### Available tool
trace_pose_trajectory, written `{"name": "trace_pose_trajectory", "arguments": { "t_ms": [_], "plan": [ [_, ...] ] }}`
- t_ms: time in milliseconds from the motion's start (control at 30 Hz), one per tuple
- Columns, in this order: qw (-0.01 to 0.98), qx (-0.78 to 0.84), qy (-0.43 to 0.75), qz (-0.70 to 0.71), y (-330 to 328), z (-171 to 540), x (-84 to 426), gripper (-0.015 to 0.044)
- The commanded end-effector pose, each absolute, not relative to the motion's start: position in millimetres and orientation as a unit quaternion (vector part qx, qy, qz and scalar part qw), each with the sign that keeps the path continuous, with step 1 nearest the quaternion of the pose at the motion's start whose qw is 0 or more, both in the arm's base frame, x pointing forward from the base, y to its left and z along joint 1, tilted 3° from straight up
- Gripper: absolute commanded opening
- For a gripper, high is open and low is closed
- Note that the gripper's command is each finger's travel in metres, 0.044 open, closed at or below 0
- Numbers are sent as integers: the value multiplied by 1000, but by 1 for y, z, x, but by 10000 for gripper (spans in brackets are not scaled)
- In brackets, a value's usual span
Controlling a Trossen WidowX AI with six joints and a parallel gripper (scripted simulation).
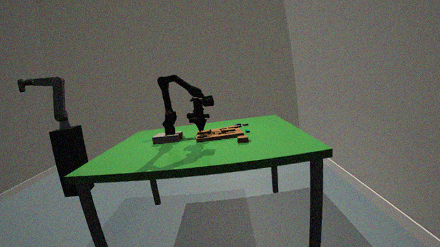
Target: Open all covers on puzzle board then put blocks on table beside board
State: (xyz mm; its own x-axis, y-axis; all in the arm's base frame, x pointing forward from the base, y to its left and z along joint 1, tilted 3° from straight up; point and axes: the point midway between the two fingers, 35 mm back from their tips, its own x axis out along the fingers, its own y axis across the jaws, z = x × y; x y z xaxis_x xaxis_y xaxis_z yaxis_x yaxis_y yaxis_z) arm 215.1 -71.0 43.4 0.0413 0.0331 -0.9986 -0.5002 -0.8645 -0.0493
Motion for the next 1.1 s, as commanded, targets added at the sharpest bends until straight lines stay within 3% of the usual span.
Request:
{"name": "trace_pose_trajectory", "arguments": {
  "t_ms": [0,1067],
  "plan": [
    [198,-694,168,671,-71,43,215,144],
    [198,-695,168,671,-71,28,217,144]
  ]
}}
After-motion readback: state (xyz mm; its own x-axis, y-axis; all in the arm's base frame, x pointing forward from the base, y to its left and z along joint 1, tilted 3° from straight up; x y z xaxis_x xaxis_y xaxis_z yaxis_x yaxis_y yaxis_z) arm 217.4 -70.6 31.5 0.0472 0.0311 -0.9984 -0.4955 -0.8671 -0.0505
